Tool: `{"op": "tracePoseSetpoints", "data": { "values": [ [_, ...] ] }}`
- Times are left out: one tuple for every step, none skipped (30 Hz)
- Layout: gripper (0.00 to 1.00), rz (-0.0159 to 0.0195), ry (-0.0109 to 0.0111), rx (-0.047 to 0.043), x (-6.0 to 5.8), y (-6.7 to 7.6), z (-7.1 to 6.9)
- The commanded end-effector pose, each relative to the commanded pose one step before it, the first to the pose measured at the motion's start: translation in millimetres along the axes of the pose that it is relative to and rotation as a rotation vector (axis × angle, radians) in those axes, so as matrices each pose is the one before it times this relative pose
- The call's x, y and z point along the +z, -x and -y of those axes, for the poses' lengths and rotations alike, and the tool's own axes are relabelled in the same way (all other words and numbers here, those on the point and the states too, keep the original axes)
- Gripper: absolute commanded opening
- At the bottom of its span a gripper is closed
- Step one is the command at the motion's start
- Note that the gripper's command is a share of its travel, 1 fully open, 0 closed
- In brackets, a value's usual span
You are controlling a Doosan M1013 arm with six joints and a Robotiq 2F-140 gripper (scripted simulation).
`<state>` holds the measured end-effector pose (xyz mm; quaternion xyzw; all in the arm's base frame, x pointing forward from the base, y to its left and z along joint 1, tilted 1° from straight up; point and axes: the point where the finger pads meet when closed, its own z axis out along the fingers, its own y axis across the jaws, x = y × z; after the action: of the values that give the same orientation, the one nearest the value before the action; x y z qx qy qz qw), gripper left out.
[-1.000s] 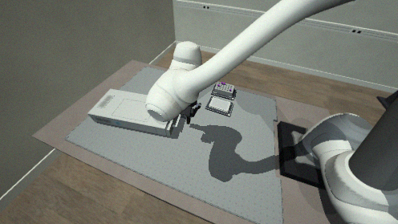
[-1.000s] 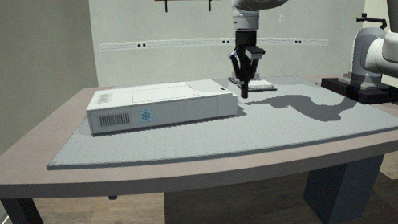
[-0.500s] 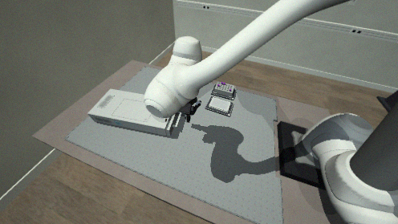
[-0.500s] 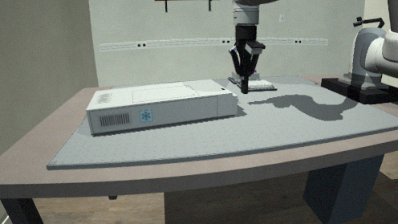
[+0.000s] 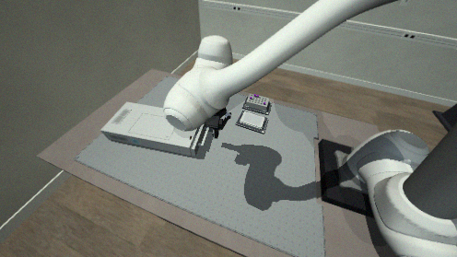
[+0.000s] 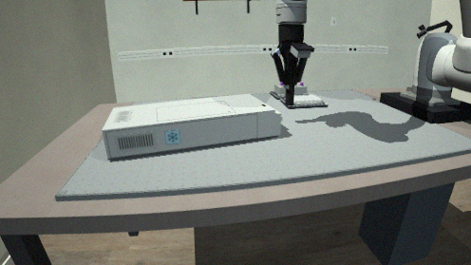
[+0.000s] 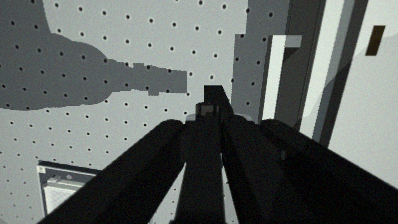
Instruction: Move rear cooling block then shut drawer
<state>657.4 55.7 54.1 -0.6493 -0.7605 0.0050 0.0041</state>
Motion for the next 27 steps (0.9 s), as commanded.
{"op": "tracePoseSetpoints", "data": {
  "values": [
    [0.10, -0.00264, 0.00444, 0.00187, -7.83, 1.37, -1.81],
    [0.10, -0.00004, -0.00023, 0.00000, -1.23, -0.03, 0.15],
    [0.10, -0.00003, -0.00016, 0.00000, -1.26, -0.02, 0.11],
    [0.10, -0.00001, -0.00004, 0.00000, -1.32, -0.01, 0.03],
    [0.10, 0.00000, 0.00004, 0.00000, -1.35, 0.00, -0.02],
    [0.10, 0.00000, 0.00005, 0.00000, -1.36, 0.00, -0.03],
    [0.10, 0.00000, 0.00003, 0.00000, -1.35, 0.00, -0.01],
    [0.10, 0.00000, 0.00001, 0.00000, -1.34, -0.01, 0.00],
    [0.10, -0.00001, 0.00000, 0.00000, -1.34, -0.01, 0.00],
    [0.10, -0.00001, 0.00001, 0.00000, -1.34, -0.01, 0.00],
    [0.10, 0.00000, 0.00001, 0.00000, -1.34, -0.01, 0.00],
    [0.10, 0.00000, 0.00000, 0.00000, 0.00, 0.00, 0.00],
    [0.10, 0.00000, 0.00000, 0.00000, 0.00, 0.00, 0.00],
    [0.10, -0.00043, -0.00343, 0.00001, 0.50, -0.18, 1.44],
    [0.10, 0.00020, 0.00161, -0.00001, -2.21, 0.07, -0.64],
    [0.10, 0.00022, 0.00176, -0.00001, -2.28, 0.09, -0.75],
    [0.10, 0.00006, 0.00055, -0.00001, -1.59, 0.04, -0.35],
    [0.10, -0.00001, -0.00001, 0.00000, -1.33, -0.01, 0.01],
    [0.10, -0.00004, -0.00024, 0.00000, -1.22, -0.03, 0.16],
    [0.10, -0.00003, -0.00018, 0.00000, -1.25, -0.02, 0.12],
    [0.10, -0.00001, -0.00004, 0.00000, -1.32, -0.01, 0.03],
    [0.10, 0.00000, 0.00004, 0.00000, -1.35, 0.00, -0.02],
    [0.10, 0.00000, 0.00005, 0.00000, -1.36, 0.00, -0.03],
    [0.10, 0.00000, 0.00003, 0.00000, -1.35, 0.00, -0.02],
    [0.10, 0.00000, 0.00001, 0.00000, -1.34, -0.01, 0.00],
    [0.10, -0.00001, 0.00000, 0.00000, -1.34, -0.01, 0.00],
    [0.10, 0.00000, 0.00001, 0.00000, -1.34, -0.01, 0.00]
  ]
}}
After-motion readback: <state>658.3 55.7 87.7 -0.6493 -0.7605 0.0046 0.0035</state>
